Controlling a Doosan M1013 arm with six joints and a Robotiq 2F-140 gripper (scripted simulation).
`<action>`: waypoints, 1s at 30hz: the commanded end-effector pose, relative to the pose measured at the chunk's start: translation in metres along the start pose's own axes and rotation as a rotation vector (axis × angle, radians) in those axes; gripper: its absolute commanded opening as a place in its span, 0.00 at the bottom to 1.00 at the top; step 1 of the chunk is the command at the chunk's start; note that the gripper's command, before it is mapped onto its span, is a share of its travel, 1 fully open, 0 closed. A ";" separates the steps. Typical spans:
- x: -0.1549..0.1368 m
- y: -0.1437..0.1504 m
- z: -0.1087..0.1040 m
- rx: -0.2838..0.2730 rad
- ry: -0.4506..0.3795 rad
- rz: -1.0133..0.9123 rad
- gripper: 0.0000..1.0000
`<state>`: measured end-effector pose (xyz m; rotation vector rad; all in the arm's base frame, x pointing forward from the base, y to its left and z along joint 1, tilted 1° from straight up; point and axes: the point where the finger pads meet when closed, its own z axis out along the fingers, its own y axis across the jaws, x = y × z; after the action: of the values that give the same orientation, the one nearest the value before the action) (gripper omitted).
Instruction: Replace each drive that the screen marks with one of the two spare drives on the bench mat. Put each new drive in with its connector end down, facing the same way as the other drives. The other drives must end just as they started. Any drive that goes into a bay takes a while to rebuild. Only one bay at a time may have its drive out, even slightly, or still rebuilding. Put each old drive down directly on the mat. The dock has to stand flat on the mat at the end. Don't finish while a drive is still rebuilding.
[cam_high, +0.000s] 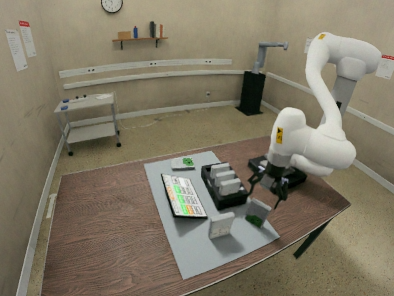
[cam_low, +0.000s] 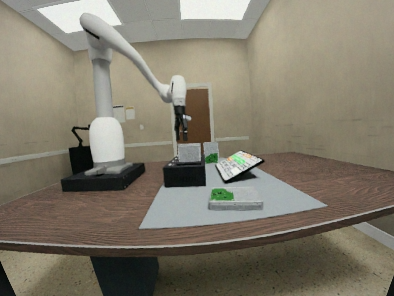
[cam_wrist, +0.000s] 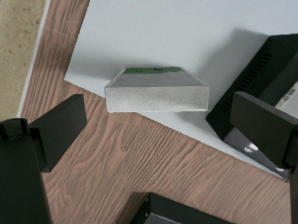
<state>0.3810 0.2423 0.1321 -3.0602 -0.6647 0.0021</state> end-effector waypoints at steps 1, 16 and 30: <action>0.000 0.000 0.000 0.000 0.001 0.000 0.89; 0.000 0.000 0.001 0.000 0.001 0.000 0.89; 0.000 0.000 0.018 0.000 0.001 0.000 0.89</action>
<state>0.3809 0.2424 0.1178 -3.0602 -0.6645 0.0022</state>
